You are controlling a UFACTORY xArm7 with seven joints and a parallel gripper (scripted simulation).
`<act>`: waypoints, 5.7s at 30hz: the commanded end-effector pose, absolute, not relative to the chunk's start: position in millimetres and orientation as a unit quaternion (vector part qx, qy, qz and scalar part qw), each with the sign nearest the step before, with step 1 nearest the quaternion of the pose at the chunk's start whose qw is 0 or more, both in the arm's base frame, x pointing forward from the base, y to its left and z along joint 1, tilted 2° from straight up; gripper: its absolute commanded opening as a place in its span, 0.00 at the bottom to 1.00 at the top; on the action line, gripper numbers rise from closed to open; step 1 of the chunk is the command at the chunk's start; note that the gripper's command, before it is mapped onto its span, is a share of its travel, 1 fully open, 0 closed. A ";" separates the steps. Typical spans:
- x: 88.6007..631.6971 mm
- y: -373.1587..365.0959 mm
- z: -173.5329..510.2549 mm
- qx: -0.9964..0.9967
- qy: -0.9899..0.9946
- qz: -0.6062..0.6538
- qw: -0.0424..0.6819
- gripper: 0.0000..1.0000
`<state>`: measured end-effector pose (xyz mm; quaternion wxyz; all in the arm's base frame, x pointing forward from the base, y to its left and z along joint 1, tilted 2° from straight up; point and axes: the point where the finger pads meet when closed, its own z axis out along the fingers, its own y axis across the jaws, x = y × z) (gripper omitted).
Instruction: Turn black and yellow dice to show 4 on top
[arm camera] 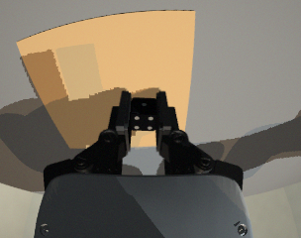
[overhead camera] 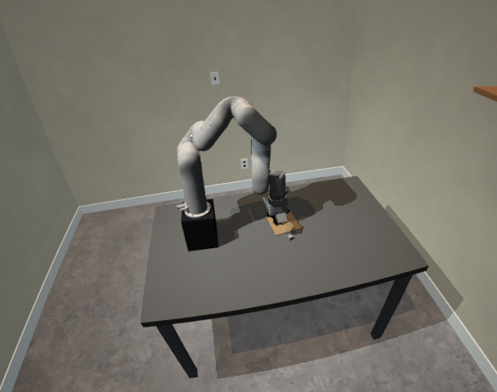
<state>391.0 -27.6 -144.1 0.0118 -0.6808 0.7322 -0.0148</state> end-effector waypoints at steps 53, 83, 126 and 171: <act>392.6 -29.1 -146.5 -0.681 0.732 -0.016 0.013 0.15; 392.7 -29.1 -147.4 -0.681 0.732 -0.016 0.013 0.15; 392.6 -29.1 -145.7 -0.681 0.732 -0.016 0.013 0.36; 389.0 -28.6 -57.5 -0.681 0.732 -0.016 0.013 1.00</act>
